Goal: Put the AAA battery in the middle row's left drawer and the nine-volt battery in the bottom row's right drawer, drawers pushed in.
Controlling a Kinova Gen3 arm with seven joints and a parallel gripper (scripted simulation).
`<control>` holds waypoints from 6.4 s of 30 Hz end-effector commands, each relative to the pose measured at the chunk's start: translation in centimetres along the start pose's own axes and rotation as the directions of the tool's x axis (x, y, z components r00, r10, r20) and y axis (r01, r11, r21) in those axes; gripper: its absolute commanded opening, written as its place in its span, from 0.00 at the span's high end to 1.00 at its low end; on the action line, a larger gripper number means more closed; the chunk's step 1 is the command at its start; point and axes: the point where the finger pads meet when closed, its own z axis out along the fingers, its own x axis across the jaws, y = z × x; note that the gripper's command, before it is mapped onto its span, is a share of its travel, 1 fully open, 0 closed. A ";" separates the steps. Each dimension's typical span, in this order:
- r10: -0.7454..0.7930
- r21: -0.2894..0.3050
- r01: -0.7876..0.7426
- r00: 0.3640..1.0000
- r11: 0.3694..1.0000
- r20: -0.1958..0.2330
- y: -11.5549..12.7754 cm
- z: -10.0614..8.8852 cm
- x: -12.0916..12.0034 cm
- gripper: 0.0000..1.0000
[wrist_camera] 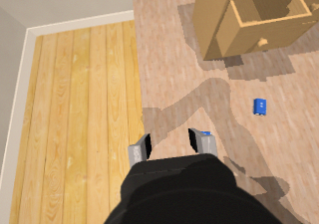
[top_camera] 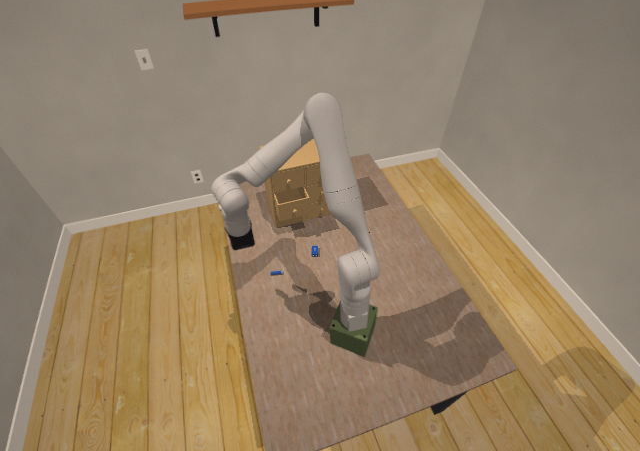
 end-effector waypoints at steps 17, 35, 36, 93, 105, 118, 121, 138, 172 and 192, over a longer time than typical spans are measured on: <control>-0.023 0.203 0.022 1.000 0.979 -0.001 0.0 1.5 -0.3 0.00; -0.021 0.421 0.021 1.000 0.907 -0.006 -0.8 3.4 -0.1 0.00; -0.022 0.436 0.021 1.000 0.900 -0.002 -0.8 3.5 -0.2 0.00; -0.025 0.919 0.008 1.000 0.394 0.002 -3.2 9.3 -0.4 0.00; -0.025 0.920 0.008 1.000 0.392 0.002 -3.2 9.3 -0.4 1.00; -0.025 0.920 0.008 1.000 0.392 0.002 -3.2 9.3 -0.4 1.00; -0.025 0.920 0.008 1.000 0.392 0.002 -3.2 9.3 -0.4 1.00; -0.025 0.920 0.008 1.000 0.392 0.002 -3.2 9.3 -0.4 1.00; -0.025 0.920 0.008 1.000 0.392 0.002 -3.7 9.6 1.4 1.00; -0.025 0.920 0.008 1.000 0.392 0.002 -4.5 10.0 4.3 1.00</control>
